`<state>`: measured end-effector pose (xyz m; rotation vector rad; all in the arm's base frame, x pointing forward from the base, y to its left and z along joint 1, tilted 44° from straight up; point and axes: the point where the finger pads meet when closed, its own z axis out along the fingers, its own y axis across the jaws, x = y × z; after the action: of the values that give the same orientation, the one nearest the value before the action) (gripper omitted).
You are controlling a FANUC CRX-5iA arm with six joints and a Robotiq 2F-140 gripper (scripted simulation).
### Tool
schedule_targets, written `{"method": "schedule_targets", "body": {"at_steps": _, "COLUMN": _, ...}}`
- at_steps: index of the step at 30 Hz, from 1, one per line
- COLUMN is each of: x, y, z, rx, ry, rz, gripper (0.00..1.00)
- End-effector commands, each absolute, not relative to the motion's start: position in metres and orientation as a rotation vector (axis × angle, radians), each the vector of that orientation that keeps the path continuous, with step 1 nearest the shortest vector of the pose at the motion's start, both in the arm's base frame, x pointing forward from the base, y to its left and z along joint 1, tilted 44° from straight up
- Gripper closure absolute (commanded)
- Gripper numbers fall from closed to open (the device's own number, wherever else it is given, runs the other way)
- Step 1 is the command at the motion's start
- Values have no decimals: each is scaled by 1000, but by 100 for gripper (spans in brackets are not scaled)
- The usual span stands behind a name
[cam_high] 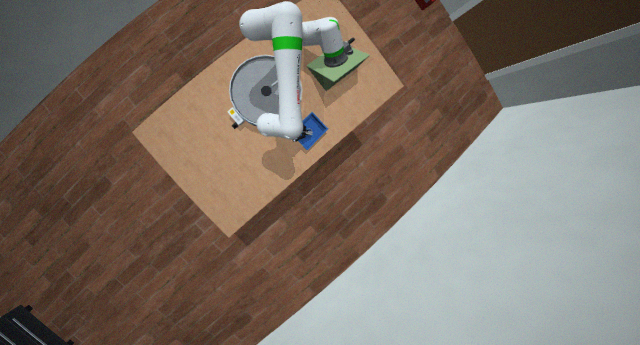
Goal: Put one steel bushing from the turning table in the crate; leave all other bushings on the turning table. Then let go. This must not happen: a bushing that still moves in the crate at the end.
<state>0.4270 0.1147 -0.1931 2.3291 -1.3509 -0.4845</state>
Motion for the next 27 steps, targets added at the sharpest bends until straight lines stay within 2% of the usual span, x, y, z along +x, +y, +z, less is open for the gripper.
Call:
{"method": "schedule_targets", "body": {"at_steps": 1, "x": 427, "y": 114, "z": -194, "rx": 2330, "ry": -1351, "rz": -484, "gripper": 100}}
{"method": "schedule_targets", "body": {"at_steps": 27, "x": 427, "y": 112, "z": -196, "rx": 2330, "ry": -1351, "rz": -484, "gripper": 100}}
